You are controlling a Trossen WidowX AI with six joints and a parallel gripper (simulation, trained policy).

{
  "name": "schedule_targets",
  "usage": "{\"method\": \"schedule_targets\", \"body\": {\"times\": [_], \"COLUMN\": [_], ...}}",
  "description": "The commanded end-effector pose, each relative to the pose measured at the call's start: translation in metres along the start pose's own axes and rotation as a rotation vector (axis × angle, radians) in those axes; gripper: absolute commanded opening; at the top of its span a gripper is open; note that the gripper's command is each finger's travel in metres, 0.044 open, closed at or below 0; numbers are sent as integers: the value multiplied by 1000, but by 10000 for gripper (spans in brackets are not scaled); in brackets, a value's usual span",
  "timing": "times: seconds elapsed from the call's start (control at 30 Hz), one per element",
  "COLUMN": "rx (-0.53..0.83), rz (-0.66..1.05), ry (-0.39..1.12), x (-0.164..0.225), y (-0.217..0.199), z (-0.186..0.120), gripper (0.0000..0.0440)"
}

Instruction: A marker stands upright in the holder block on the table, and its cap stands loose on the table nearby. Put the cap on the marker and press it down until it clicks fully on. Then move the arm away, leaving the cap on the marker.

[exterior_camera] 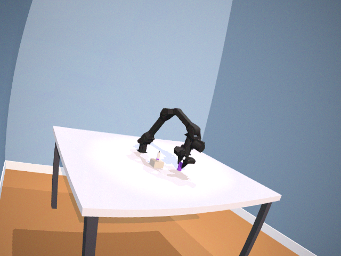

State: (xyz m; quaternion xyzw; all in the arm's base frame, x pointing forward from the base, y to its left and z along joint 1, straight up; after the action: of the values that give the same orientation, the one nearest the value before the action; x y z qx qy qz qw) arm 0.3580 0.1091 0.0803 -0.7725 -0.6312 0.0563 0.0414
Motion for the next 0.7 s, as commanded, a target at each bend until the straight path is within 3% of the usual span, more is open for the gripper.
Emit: {"method": "schedule_targets", "body": {"times": [0.0,0.17,0.67], "rx": [-6,-26,-117], "rz": [-7,-5,61], "ry": [-9,-11,32], "x": [-1,-4,-30], "y": [0,-3,2], "z": [3,-5,-61], "gripper": [202,72,84]}}
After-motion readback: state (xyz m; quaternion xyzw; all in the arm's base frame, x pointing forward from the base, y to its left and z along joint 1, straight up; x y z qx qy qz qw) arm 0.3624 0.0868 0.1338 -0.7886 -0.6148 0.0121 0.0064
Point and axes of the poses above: the point midway between the two fingers, 35 mm back from their tips, its own z axis out along the fingers, its own y axis across the jaws, x = y × z, the point moved 1 cm from there along -z, back along the fingers, and after that the axes turned 11 degrees about z, right-handed, at the moved point
